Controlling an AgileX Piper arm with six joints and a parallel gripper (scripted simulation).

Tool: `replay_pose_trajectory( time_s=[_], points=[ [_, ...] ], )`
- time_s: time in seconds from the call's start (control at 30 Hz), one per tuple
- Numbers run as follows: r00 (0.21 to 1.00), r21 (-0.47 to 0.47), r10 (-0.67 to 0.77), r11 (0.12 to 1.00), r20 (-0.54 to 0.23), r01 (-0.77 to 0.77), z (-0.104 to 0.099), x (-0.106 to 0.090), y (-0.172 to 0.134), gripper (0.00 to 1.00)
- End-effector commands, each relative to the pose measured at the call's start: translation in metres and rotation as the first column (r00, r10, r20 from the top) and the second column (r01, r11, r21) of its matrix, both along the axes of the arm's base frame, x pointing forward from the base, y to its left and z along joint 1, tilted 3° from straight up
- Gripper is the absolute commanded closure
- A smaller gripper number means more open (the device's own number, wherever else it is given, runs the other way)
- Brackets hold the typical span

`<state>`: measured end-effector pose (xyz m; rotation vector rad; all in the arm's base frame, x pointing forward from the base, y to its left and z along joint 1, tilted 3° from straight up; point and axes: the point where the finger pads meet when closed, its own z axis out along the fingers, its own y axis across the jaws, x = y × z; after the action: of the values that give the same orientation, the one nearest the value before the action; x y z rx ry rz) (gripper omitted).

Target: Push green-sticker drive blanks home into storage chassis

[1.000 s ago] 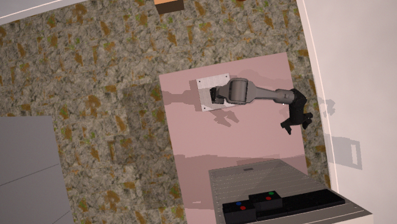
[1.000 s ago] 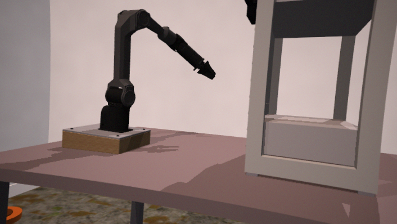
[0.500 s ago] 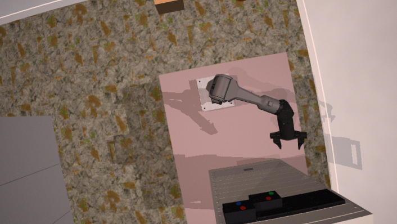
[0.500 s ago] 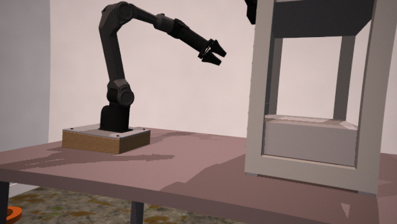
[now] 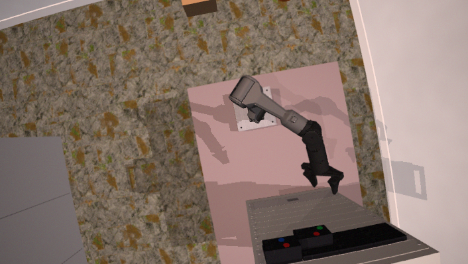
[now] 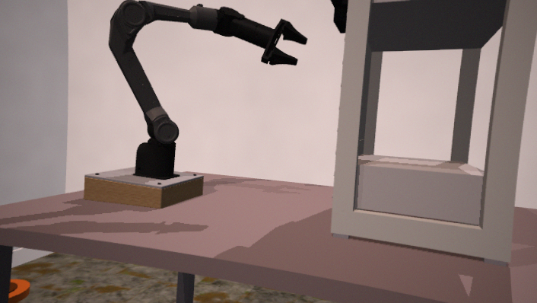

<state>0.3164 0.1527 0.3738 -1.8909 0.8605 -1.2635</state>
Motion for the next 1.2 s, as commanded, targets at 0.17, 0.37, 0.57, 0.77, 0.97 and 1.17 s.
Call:
replay_pose_trajectory(
  time_s=[0.17, 0.37, 0.57, 0.77, 0.97, 1.17],
  points=[
    [0.992, 0.18, -0.108, 0.979, 0.065, 0.095, 0.028, -0.008, -0.049, 0.0],
    [0.982, 0.267, -0.162, 0.955, 0.094, 0.132, 0.041, -0.015, -0.073, 0.0],
    [0.965, 0.371, -0.228, 0.914, 0.131, 0.166, 0.056, -0.028, -0.101, 0.0],
    [0.95, 0.436, -0.27, 0.882, 0.154, 0.18, 0.065, -0.038, -0.118, 0.0],
    [0.938, 0.481, -0.301, 0.857, 0.171, 0.187, 0.072, -0.046, -0.13, 0.0],
    [0.928, 0.514, -0.323, 0.837, 0.184, 0.189, 0.076, -0.052, -0.139, 0.0]
  ],
)
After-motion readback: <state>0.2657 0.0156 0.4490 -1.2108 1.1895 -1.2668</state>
